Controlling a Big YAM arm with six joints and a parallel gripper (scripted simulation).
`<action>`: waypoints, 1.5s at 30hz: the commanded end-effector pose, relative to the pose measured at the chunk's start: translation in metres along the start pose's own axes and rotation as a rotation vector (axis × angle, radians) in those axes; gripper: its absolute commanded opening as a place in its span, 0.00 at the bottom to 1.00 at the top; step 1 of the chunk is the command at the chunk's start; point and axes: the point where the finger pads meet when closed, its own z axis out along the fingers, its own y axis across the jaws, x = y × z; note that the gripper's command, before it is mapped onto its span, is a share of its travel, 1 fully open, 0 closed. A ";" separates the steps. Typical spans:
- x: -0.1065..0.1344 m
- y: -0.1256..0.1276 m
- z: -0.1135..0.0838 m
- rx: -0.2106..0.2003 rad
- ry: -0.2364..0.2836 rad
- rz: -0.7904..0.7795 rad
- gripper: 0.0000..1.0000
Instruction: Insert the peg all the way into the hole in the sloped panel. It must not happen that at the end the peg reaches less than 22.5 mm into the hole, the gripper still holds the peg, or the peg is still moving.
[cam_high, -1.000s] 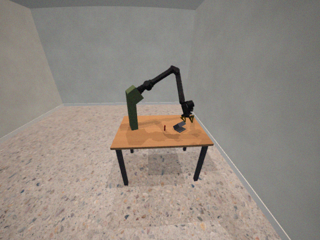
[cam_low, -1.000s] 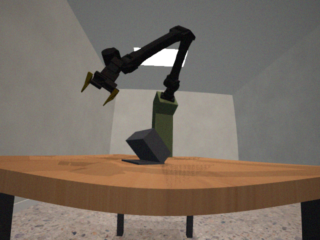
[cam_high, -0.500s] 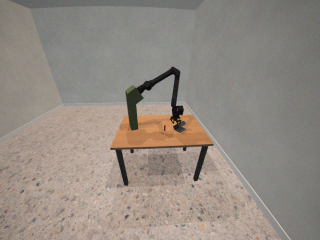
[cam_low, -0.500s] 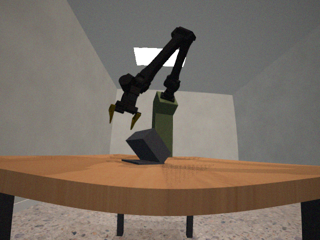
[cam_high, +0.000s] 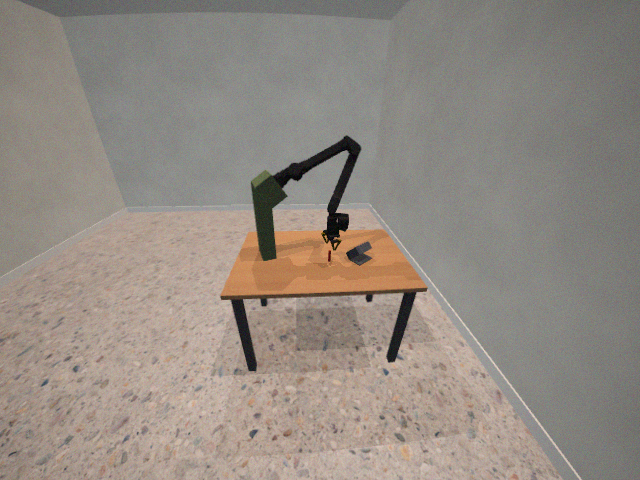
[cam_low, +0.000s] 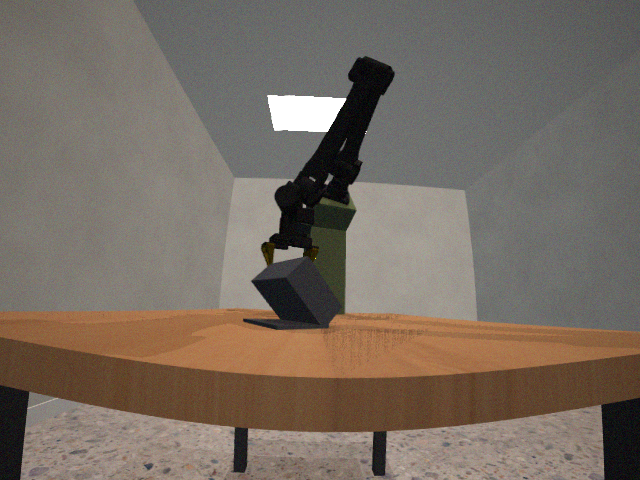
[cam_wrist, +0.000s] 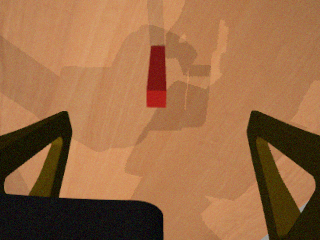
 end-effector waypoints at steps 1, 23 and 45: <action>0.005 0.000 -0.005 0.016 -0.004 0.032 1.00; 0.002 0.001 0.021 0.009 -0.003 0.023 1.00; 0.000 0.003 0.044 0.009 -0.003 0.023 1.00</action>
